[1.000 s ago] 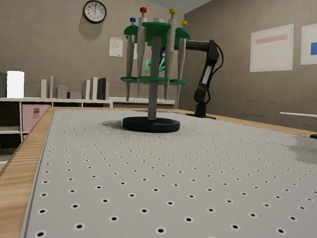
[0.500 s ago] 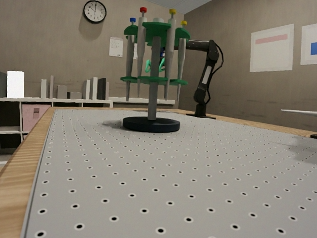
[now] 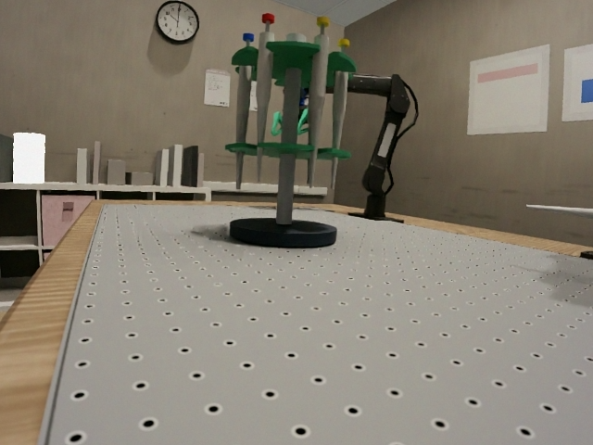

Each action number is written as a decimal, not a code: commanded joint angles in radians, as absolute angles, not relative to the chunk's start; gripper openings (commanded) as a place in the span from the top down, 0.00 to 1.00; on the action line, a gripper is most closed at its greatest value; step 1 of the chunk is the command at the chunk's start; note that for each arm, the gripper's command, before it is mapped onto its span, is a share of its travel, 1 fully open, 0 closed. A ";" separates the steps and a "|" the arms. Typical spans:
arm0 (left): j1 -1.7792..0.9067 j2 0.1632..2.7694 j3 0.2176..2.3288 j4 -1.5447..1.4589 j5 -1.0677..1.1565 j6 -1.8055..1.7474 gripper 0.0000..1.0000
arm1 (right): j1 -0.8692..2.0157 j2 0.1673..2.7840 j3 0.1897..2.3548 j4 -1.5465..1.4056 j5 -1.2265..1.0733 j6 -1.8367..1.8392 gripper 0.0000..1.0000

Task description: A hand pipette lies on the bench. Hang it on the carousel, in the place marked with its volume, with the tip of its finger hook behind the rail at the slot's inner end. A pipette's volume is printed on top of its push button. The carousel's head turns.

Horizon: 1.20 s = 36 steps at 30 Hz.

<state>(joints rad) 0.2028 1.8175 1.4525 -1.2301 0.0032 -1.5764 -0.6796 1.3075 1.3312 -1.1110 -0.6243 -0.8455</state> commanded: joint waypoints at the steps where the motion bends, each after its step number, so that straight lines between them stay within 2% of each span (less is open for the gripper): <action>1: 0.197 1.780 1.493 -1.247 -0.009 -1.568 0.88 | -0.691 1.317 1.341 -1.102 -0.648 -0.856 0.00; 24: 0.197 1.780 1.493 -1.247 -0.009 -1.568 0.88 | -0.691 1.317 1.341 -1.102 -0.648 -0.856 0.00; 36: 0.197 1.790 1.404 -1.163 -0.009 -1.568 0.88 | -0.691 1.317 1.341 -1.102 -0.648 -0.856 0.00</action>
<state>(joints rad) 0.2028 1.8172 1.4178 -1.1893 0.0032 -1.5761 -0.6796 1.3075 1.3312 -1.1110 -0.6243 -0.8455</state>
